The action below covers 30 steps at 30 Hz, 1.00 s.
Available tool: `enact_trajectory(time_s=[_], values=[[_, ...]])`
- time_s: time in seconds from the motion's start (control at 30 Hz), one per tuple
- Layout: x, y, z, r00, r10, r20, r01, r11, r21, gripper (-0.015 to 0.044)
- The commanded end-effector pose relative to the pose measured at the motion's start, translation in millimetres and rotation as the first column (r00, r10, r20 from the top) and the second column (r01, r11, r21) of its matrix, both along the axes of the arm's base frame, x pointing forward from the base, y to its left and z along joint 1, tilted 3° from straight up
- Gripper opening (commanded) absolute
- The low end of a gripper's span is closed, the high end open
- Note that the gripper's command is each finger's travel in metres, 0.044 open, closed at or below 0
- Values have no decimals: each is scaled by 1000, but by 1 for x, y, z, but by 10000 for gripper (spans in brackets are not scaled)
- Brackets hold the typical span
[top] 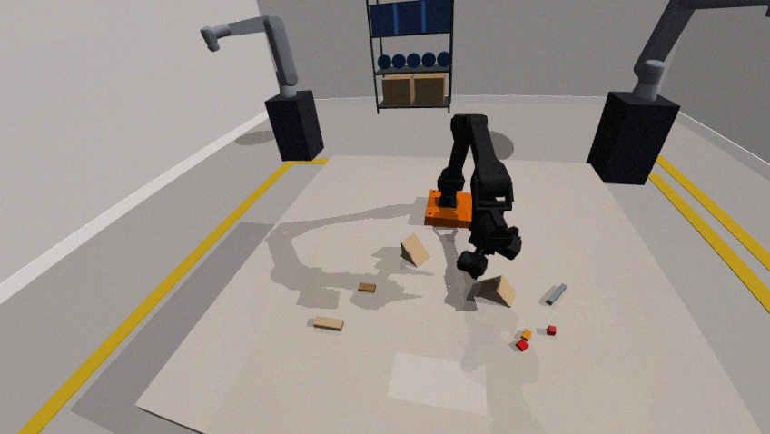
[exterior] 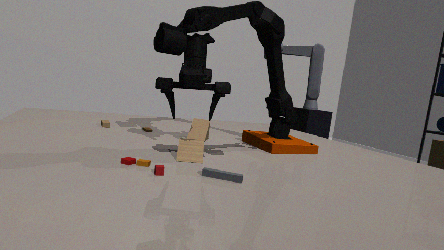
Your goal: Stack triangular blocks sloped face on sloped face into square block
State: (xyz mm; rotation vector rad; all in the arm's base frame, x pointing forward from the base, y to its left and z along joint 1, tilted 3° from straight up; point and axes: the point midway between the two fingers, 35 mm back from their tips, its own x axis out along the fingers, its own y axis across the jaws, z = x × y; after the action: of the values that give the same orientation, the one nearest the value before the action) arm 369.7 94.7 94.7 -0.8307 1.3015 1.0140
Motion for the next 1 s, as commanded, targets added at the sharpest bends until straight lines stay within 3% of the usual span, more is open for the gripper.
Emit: enact_trajectory(time_s=[0.0, 0.3, 0.6, 0.97], values=[[-4, -11, -12, 998, -34, 50, 22, 976, 218, 440], [-17, -32, -18, 960, -92, 264, -87, 798, 596, 440], [-15, -28, -22, 958, -93, 270, -92, 794, 600, 440], [9, 40, -84, 958, -95, 271, -93, 790, 606, 440]])
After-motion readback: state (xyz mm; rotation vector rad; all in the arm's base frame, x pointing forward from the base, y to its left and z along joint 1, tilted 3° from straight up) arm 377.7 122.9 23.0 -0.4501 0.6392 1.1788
